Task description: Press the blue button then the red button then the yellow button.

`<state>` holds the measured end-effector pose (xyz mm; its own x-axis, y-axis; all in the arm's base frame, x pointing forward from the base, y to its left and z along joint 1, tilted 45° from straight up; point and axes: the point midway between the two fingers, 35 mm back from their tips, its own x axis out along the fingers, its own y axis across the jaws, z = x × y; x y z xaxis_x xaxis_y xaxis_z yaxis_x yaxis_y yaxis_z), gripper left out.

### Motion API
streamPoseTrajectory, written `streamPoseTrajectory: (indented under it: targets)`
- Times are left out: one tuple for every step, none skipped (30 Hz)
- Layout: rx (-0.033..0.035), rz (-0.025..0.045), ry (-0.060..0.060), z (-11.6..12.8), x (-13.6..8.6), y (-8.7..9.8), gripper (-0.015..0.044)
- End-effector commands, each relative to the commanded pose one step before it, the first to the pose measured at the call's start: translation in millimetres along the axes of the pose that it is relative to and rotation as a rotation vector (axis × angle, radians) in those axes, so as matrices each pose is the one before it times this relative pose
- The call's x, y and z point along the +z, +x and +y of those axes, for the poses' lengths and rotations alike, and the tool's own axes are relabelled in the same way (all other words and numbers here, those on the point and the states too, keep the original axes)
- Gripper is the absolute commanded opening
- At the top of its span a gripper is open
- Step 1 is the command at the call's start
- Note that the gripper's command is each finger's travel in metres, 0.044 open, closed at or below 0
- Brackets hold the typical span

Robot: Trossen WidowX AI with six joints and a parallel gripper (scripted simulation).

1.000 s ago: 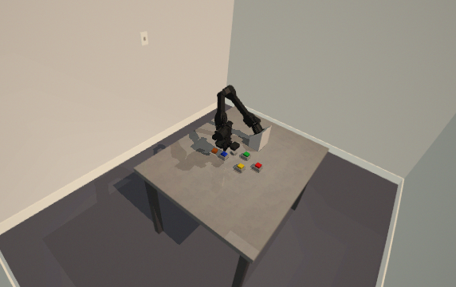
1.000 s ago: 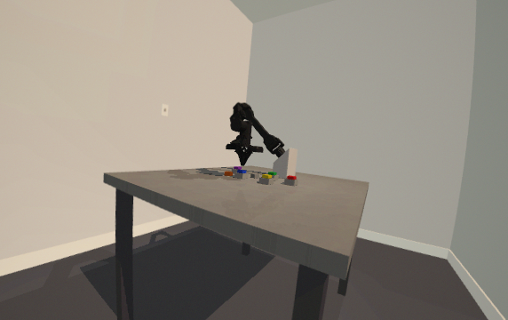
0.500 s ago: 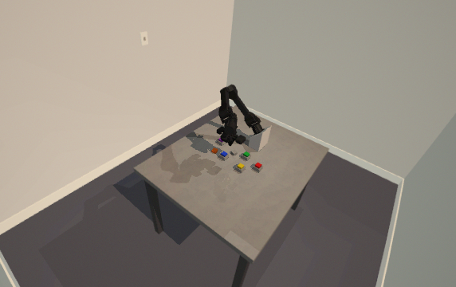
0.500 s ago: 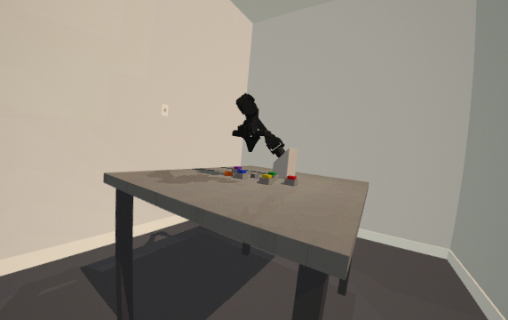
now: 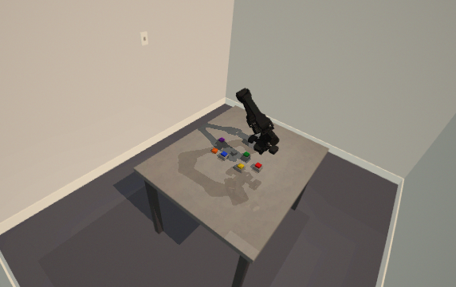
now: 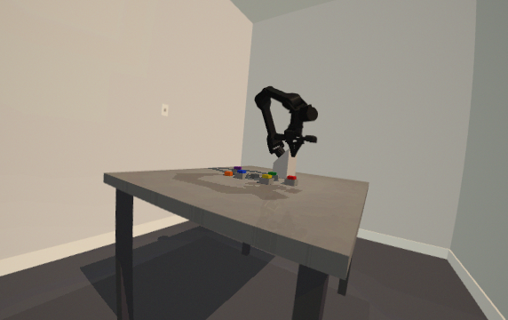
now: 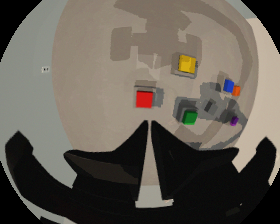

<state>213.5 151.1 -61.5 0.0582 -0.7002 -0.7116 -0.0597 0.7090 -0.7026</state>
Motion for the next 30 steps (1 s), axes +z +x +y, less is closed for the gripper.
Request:
streamPoseTrajectory:
  targets:
    - [0.00681,0.00335,0.0239,3.37,1.3,3.92,0.002]
    - [0.00017,-0.00023,0.0,0.49,0.74,10.56,0.002]
    - [-0.00026,-0.00031,0.0002,0.19,0.5,17.41,0.002]
    - [-0.00093,-0.00018,0.0003,-0.55,-0.42,17.09,0.002]
    - [-0.00088,-0.00003,0.0002,-0.66,-0.69,10.07,0.002]
    - [-0.00035,0.0,0.0001,-0.27,-0.3,3.32,0.002]
    - [0.0,0.0,0.0,0.0,0.0,0.0,0.002]
    - [0.0,0.0,0.0,0.0,0.0,0.0,0.002]
    - [0.0,0.0,0.0,0.0,0.0,0.0,0.002]
    - [0.0,-0.00001,0.0,0.01,0.01,0.27,0.002]
    - [0.0,-0.00002,0.0,0.02,0.04,0.82,0.002]
    - [0.0,-0.00003,0.0,0.03,0.06,1.37,0.002]
    - [-0.00001,-0.00003,0.0,0.03,0.07,1.66,0.002]
    - [-0.00002,-0.00003,0.0,0.02,0.06,1.66,0.002]
    - [-0.00002,-0.00003,0.0,0.02,0.05,1.66,0.002]
    - [-0.00003,-0.00003,0.0,0.01,0.04,1.65,0.002]
    - [-0.00004,-0.00002,0.0,0.0,0.03,1.65,0.002]
    - [-0.00005,-0.00002,0.0,0.0,0.03,1.65,0.002]
    - [-0.00006,-0.00002,0.0,-0.01,0.02,1.65,0.002]
    - [-0.00007,-0.00002,0.0,-0.02,0.01,1.64,0.002]
    - [-0.00007,-0.00002,0.0,-0.02,0.0,1.64,0.002]
    - [-0.00008,-0.00002,0.0,-0.03,-0.01,1.64,0.002]
    - [-0.00009,-0.00001,0.0,-0.03,-0.02,1.63,0.002]
    - [-0.0001,-0.00001,0.0,-0.04,-0.03,1.63,0.002]
    - [-0.00011,-0.00001,0.0,-0.05,-0.03,1.63,0.002]
    - [-0.00012,-0.00001,0.0,-0.05,-0.04,1.62,0.002]
    - [-0.00012,-0.00001,0.0,-0.06,-0.05,1.62,0.002]
    - [-0.00013,0.0,0.0,-0.06,-0.06,1.61,0.002]
    - [-0.00014,0.0,0.0,-0.07,-0.07,1.61,0.002]
    - [-0.00012,0.0,0.0,-0.06,-0.06,1.32,0.002]
